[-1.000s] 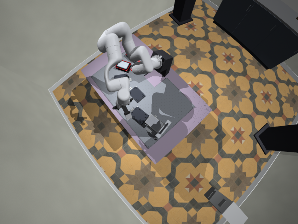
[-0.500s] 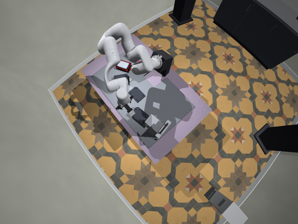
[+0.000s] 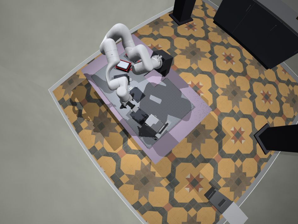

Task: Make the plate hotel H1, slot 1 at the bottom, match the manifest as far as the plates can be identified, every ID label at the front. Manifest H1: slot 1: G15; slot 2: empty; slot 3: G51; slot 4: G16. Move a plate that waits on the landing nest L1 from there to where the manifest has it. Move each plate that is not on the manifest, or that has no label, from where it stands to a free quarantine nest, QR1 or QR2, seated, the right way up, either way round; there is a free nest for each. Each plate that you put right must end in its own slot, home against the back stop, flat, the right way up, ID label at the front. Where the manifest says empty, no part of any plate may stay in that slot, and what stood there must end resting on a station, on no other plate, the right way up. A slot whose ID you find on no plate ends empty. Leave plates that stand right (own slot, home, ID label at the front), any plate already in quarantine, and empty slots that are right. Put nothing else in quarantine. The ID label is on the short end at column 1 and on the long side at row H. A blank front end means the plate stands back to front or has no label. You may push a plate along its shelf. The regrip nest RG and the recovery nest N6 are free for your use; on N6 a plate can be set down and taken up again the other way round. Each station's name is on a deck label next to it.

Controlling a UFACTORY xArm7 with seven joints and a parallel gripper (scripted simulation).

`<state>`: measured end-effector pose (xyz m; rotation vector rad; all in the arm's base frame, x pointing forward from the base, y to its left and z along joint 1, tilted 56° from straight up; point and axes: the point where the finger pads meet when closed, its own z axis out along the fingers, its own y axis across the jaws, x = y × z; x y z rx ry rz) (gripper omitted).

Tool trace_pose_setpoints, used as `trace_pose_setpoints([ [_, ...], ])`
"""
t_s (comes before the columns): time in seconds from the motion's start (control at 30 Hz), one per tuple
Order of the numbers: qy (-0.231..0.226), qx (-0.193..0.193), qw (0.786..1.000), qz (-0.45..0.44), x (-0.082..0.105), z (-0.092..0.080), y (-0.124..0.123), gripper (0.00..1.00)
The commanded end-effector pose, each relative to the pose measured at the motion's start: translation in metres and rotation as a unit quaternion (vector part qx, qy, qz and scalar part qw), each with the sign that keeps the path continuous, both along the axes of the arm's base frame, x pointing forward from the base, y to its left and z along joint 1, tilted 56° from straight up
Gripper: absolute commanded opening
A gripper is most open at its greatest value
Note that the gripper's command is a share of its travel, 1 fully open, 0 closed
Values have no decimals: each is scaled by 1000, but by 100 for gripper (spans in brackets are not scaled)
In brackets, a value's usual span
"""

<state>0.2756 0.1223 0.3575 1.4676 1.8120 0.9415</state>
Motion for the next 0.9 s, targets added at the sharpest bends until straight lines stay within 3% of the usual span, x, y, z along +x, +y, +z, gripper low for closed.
trace_pose_setpoints([
  [0.0,-2,1,1000,2,2,1,0,100],
  [0.87,-2,1,1000,2,-4,5,-1,100],
])
